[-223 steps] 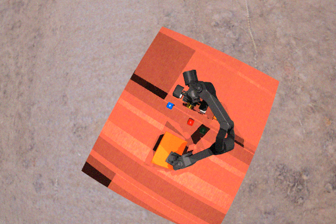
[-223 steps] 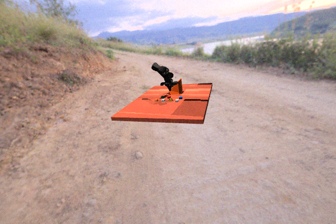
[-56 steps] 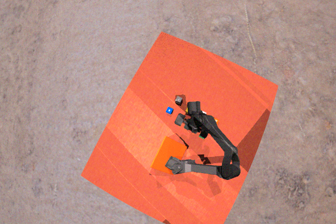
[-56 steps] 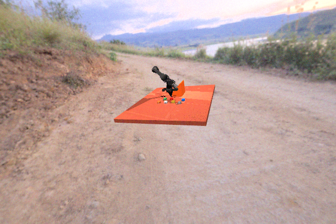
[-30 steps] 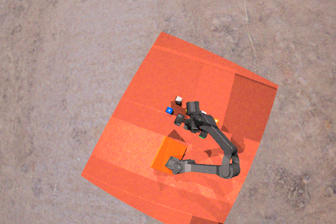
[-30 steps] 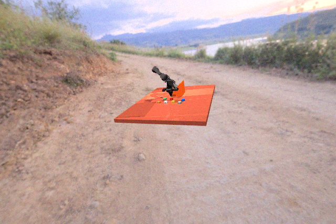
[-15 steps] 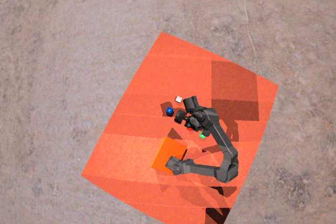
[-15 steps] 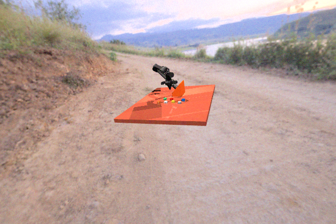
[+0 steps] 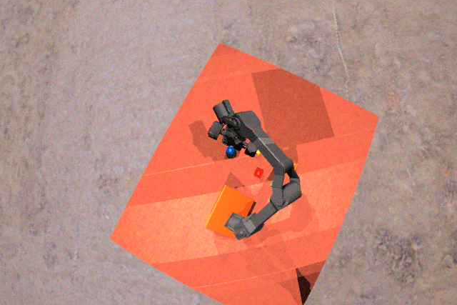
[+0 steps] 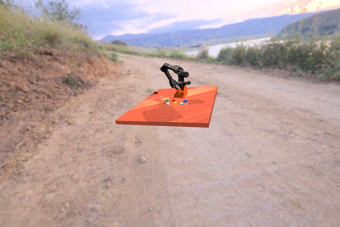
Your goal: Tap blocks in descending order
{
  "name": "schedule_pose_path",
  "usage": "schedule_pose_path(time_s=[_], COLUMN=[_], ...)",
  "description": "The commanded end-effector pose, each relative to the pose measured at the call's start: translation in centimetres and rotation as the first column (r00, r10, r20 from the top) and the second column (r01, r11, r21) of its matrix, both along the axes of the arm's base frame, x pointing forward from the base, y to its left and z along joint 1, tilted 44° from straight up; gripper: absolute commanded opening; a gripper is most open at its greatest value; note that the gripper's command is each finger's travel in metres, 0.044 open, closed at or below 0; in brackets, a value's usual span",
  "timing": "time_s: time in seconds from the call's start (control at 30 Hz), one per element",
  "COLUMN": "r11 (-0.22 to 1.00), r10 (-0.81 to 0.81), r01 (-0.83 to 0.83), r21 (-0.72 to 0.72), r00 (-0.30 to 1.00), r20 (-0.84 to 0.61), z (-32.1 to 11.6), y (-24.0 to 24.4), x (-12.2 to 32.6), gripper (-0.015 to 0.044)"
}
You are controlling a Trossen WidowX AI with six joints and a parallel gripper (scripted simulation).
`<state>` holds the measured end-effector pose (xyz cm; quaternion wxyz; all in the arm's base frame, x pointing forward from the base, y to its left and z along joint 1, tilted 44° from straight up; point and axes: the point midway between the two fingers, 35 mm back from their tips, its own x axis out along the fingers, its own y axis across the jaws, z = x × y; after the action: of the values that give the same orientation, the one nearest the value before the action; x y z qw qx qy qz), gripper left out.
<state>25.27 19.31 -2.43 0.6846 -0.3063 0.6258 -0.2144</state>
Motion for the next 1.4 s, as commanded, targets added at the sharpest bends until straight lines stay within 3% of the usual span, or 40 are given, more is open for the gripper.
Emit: schedule_pose_path(time_s=[0.0,0.13,0.3,1.37], r11=[1.000,1.000,1.000,1.000], r10=[-0.008,-0.008,-0.008,-0.008], r01=[0.008,0.008,0.008,0.008], r21=[-0.002,-0.001,-0.003,-0.005], r00=[1.000,1.000,1.000,1.000], r20=[0.000,0.000,0.002,0.002], z=[-1.5,-2.3,-7.2,-9.5], y=[1.0,0.3,-4.4,-6.6], x=[0.1,0.3,1.1,1.4], gripper=[0.0020,0.0020,0.0020,0.0020])
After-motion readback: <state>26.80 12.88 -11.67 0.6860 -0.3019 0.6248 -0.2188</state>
